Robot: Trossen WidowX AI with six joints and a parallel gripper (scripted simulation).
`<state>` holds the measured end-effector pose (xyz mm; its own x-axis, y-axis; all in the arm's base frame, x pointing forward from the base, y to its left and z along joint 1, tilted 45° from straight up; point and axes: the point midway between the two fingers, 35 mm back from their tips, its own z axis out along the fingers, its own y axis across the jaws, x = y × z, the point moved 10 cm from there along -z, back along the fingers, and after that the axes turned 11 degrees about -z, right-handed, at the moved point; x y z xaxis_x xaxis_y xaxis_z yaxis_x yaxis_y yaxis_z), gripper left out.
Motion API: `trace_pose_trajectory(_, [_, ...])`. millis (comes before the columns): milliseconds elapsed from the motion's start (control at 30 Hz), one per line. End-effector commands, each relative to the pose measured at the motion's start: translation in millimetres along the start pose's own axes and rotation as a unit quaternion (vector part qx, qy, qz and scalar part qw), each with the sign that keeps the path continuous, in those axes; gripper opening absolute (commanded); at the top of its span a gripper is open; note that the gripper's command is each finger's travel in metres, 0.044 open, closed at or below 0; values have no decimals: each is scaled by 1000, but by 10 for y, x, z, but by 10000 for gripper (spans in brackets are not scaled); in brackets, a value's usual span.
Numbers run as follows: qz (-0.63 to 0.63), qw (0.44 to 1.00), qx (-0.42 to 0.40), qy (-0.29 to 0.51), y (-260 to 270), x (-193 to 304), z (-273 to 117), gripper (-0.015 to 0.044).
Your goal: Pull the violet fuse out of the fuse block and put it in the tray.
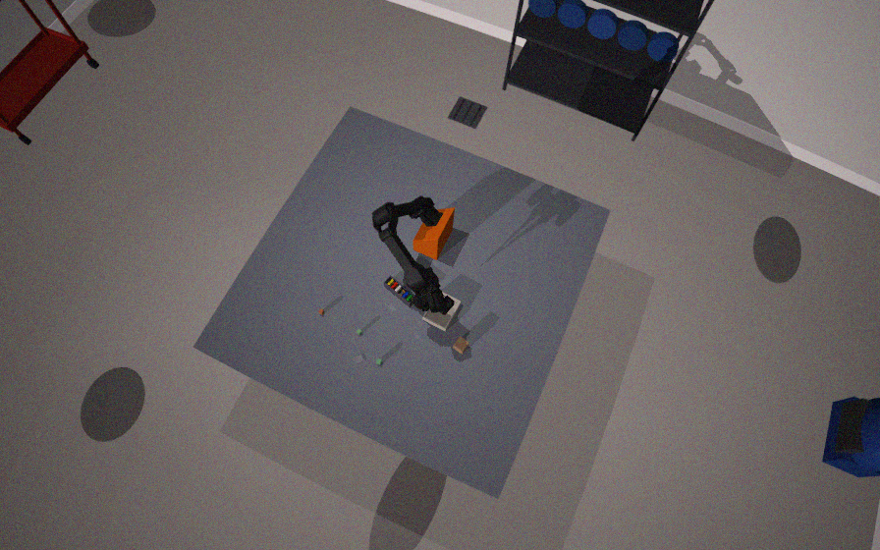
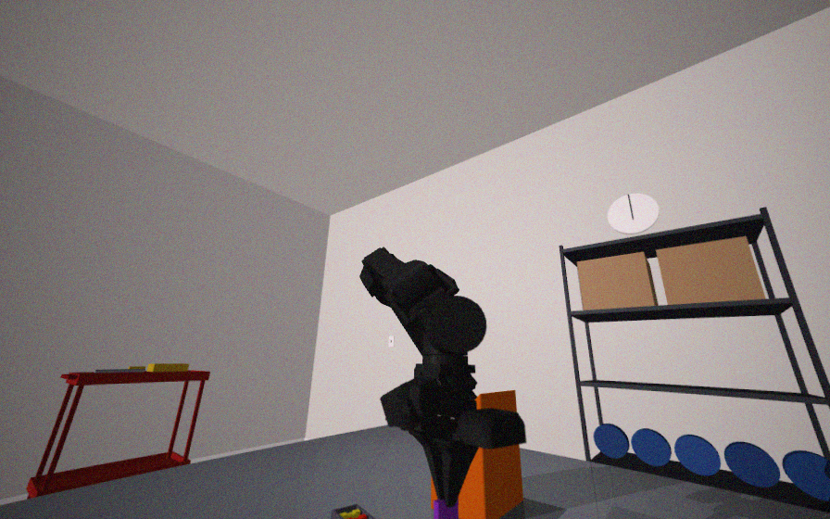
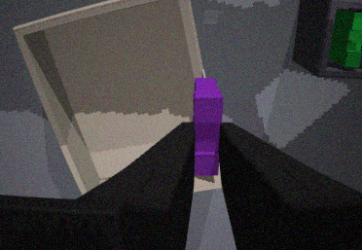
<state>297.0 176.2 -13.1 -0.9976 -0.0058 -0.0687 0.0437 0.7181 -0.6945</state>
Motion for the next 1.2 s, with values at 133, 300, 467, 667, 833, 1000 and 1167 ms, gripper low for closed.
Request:
trace_pose_trajectory(133, [3, 1000, 0, 0, 445, 129, 17, 0])
trace_pose_trajectory(300, [3, 1000, 1, 0, 480, 143, 21, 0])
trace_pose_trajectory(467, [3, 1000, 1, 0, 481, 140, 78, 0])
trace_pose_trajectory(667, [3, 1000, 1, 0, 482, 138, 176, 0])
trace_pose_trajectory(833, [3, 1000, 1, 0, 482, 137, 257, 0])
trace_pose_trajectory(1000, [3, 1000, 1, 0, 480, 139, 338, 0])
trace_pose_trajectory(1167, [3, 1000, 2, 0, 477, 142, 414, 0])
